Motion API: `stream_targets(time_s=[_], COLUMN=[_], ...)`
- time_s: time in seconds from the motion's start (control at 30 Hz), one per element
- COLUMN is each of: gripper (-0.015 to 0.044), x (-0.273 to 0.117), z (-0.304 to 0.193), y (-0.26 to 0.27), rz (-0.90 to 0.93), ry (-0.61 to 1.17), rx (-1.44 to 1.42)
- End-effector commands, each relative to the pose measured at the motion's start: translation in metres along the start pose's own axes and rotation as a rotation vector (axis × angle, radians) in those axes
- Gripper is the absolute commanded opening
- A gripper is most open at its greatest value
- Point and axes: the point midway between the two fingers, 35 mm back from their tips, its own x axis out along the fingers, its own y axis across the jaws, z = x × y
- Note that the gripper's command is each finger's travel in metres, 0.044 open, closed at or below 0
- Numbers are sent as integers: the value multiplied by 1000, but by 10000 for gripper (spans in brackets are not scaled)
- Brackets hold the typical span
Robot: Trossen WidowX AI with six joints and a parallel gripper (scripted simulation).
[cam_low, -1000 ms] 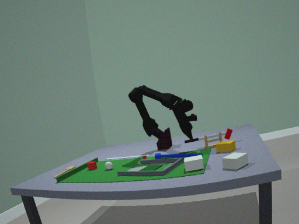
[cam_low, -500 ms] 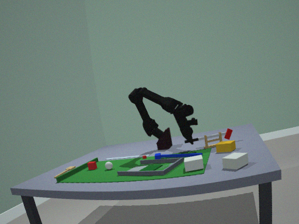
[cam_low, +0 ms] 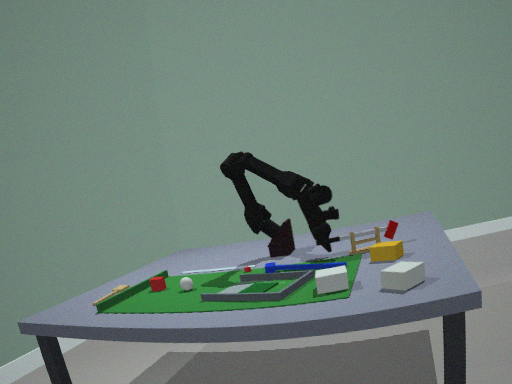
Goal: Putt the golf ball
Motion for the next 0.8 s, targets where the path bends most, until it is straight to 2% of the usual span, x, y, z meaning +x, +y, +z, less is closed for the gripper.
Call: stream_targets(time_s=[0.0, 0.33, 0.57, 0.77], gripper=[309, 46, 0, 0], x=[-1, -1, -2, -27], z=[0, 0, 1, 10], y=[0, 0, -1, -4], rz=[-1, -1, -1, -1], ry=[-1, -1, -1, -3], rx=[1, 1, 1, 0])
